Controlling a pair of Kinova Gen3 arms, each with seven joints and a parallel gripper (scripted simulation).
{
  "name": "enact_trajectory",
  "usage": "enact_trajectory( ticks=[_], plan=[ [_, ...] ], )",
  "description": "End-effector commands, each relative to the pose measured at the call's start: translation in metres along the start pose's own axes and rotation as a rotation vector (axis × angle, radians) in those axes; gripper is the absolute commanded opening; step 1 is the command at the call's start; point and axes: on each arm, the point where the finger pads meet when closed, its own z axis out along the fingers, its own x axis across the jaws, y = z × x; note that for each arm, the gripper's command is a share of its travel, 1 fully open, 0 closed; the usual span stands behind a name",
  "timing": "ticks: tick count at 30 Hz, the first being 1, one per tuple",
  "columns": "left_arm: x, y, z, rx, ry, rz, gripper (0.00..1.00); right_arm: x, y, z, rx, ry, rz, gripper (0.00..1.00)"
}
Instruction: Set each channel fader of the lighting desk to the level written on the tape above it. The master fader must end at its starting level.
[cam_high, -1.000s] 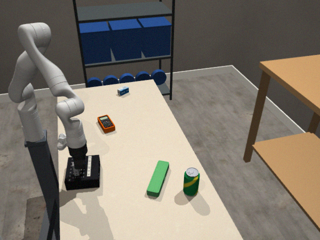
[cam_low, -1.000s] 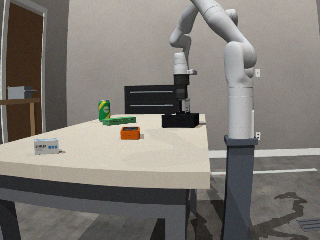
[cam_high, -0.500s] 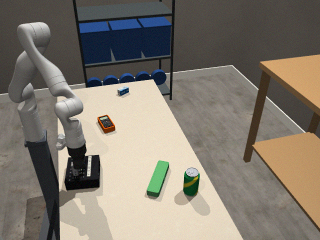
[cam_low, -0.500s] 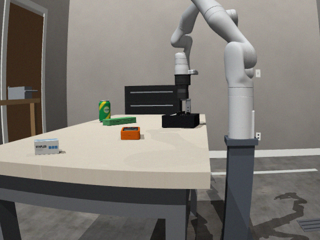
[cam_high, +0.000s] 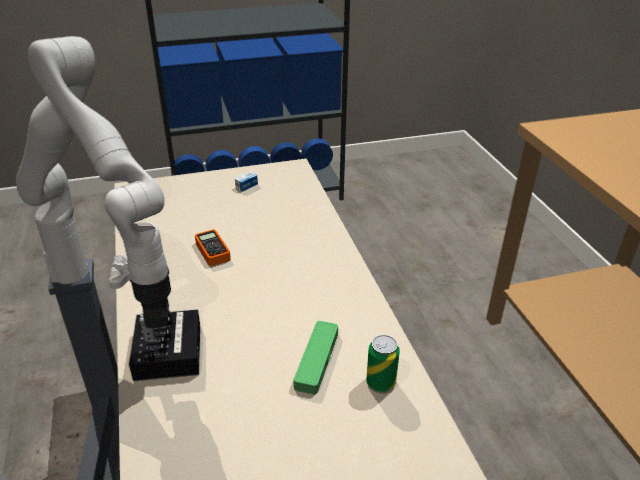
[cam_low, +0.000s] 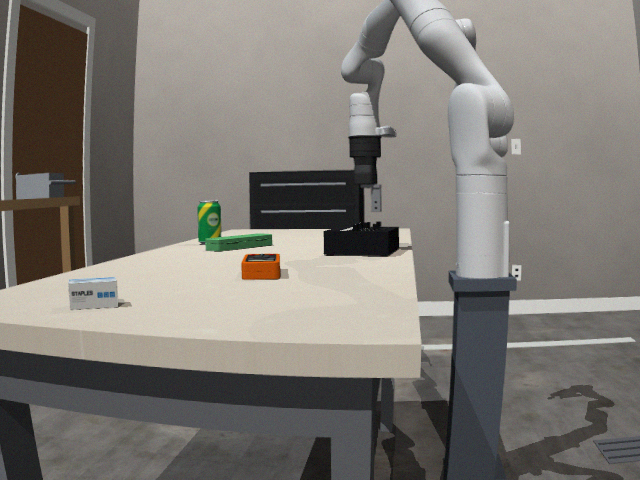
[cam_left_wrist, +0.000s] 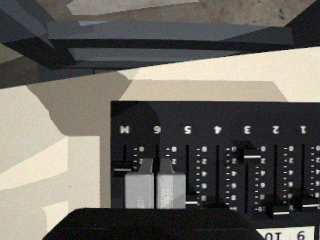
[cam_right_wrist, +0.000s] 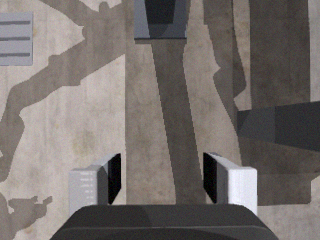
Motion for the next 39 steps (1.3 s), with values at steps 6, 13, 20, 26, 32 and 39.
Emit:
enact_trajectory(
  ticks=[6,13,20,26,32,39],
  plan=[
    [-0.001,0.000,-0.009,-0.002,-0.002,0.000,0.00,0.000,0.000,-0.001,-0.002,0.000,0.000,1.00],
    [-0.001,0.000,-0.009,-0.002,-0.002,0.000,0.00,0.000,0.000,-0.001,-0.002,0.000,0.000,1.00],
    [-0.001,0.000,-0.010,-0.002,-0.002,0.000,1.00,0.000,0.000,-0.001,-0.002,0.000,0.000,1.00],
    [-0.001,0.000,-0.019,-0.002,-0.002,0.000,1.00,0.000,0.000,-0.001,-0.002,0.000,0.000,1.00],
    [0.000,0.000,-0.040,-0.002,-0.002,0.000,1.00,0.000,0.000,-0.001,-0.002,0.000,0.000,1.00],
    [0.000,0.000,-0.069,-0.002,-0.002,0.000,1.00,0.000,0.000,-0.001,-0.002,0.000,0.000,1.00]
  ],
)
